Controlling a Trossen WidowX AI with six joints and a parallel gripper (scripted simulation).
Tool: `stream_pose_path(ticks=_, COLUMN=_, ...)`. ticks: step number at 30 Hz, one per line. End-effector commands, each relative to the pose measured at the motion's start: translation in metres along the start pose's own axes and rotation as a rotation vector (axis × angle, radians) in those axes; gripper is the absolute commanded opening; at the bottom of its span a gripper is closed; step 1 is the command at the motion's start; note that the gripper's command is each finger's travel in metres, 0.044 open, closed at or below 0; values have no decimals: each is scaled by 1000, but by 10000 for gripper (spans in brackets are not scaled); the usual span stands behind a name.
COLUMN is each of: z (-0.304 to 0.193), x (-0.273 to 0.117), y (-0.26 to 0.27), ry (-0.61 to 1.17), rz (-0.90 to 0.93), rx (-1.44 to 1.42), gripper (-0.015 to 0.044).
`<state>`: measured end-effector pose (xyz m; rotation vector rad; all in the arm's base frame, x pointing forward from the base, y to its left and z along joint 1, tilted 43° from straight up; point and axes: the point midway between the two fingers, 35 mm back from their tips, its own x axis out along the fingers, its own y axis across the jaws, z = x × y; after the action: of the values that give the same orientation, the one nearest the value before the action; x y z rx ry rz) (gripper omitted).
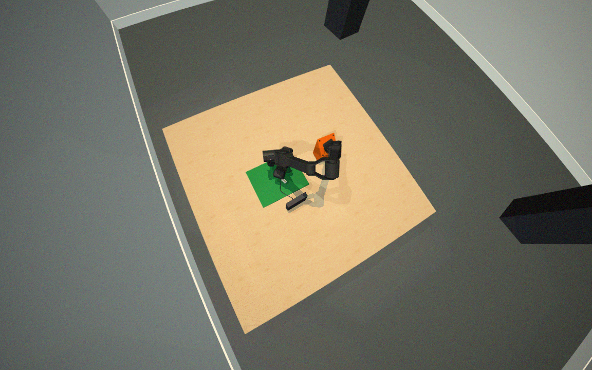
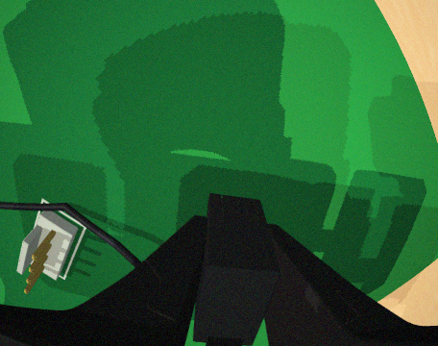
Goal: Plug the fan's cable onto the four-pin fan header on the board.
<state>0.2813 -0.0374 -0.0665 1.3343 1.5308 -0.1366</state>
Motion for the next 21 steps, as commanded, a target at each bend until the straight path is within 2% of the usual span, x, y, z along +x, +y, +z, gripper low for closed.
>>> stream_pose_path(ticks=1, z=2, x=-24, y=1, ry=-4, rz=1, rx=1, gripper=0)
stream_pose_path(ticks=4, z=1, x=-49, y=0, ry=0, rz=2, rx=7, gripper=0)
stream_pose_path(ticks=10, z=1, x=-49, y=2, ry=-1, rz=1, rx=28, gripper=0)
stream_pose_path(ticks=21, z=-23, x=-48, y=65, ry=1, rz=4, rx=382, gripper=0)
